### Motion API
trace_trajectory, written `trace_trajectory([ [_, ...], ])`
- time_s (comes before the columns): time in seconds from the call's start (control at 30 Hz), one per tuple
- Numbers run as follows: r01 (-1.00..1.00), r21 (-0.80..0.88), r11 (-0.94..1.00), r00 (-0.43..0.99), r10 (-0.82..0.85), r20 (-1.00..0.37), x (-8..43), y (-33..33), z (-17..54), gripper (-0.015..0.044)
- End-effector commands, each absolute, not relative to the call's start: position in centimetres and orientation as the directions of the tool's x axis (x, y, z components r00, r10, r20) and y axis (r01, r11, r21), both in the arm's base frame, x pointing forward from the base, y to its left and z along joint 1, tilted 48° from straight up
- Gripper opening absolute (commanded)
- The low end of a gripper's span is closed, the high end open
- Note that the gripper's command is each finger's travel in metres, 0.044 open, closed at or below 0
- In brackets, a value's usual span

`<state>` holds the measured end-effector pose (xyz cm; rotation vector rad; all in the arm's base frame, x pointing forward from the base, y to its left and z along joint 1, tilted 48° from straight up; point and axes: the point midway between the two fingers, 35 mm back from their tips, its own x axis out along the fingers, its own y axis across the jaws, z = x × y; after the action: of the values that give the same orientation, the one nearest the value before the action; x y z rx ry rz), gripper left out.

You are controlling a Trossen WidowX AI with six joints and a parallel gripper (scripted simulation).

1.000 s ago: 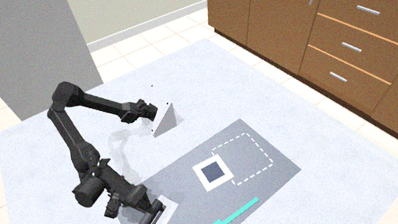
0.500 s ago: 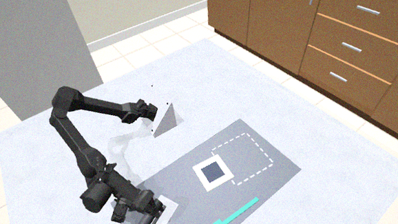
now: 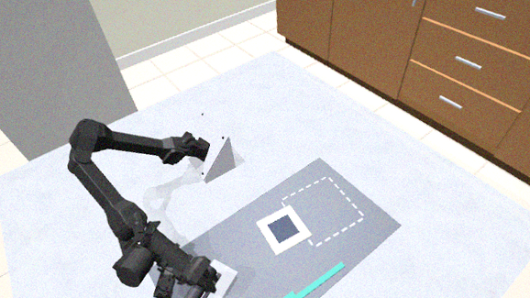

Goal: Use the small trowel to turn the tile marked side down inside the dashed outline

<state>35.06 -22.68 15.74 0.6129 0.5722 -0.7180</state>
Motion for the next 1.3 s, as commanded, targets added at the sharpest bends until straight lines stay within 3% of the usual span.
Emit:
trace_trajectory([
  [0.0,0.736,0.309,0.602,0.62,-0.418,-0.664,35.2,-22.7,15.6,0.0129],
  [0.63,0.736,0.309,0.602,0.62,-0.418,-0.664,35.2,-22.7,15.6,0.0003],
  [0.97,0.738,0.311,0.599,0.62,-0.419,-0.664,36.1,-18.4,19.6,0.0],
  [1.27,0.753,0.31,0.581,0.617,-0.46,-0.638,36.8,-17.8,18.2,0.0],
])
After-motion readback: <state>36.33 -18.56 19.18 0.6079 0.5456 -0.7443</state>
